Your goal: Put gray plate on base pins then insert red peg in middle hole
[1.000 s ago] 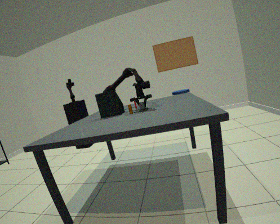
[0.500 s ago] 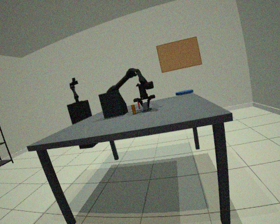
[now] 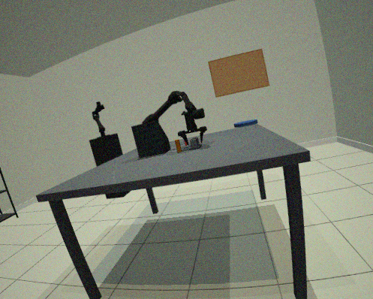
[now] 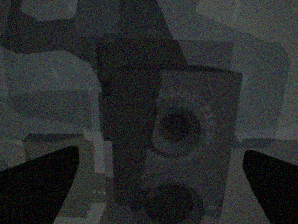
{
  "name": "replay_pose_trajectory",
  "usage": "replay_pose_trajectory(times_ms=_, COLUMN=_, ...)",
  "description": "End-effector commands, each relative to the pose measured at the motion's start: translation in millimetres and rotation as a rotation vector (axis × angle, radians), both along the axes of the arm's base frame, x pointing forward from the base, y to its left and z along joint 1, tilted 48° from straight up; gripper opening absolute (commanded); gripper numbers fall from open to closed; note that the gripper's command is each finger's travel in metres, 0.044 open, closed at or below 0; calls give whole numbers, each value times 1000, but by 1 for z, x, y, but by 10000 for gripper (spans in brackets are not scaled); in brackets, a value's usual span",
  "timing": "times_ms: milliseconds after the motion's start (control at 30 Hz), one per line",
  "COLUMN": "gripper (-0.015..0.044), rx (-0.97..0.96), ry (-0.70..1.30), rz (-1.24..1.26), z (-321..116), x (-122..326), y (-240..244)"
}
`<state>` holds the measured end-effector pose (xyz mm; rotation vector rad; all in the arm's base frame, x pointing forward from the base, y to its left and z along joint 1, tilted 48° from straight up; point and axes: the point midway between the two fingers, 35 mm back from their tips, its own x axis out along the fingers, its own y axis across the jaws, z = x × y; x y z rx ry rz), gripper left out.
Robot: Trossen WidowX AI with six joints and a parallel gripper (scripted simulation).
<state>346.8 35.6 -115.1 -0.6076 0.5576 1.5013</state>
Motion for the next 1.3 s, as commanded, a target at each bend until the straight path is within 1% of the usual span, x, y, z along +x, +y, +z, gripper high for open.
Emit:
replay_pose_trajectory(times_ms=0, gripper=440, rx=-7, ry=-6, rz=-4, z=13, x=4, y=-18)
replay_pose_trajectory(times_ms=133, gripper=440, rx=-10, ry=-4, rz=-7, z=61, x=3, y=-70)
replay_pose_trajectory(times_ms=200, gripper=440, rx=-7, ry=-4, rz=-7, z=77, x=0, y=-86)
replay_pose_trajectory(times_ms=467, gripper=440, rx=-6, ry=-4, rz=-7, z=78, x=2, y=-89)
replay_pose_trajectory(times_ms=533, gripper=440, rx=-7, ry=38, rz=-45, z=82, x=1, y=-86)
replay_pose_trajectory(times_ms=933, gripper=440, rx=-6, ry=779, rz=-736, z=154, x=-29, y=-32)
replay_pose_trajectory(times_ms=1267, gripper=440, rx=4, ry=1410, rz=-1314, z=196, x=-70, y=11)
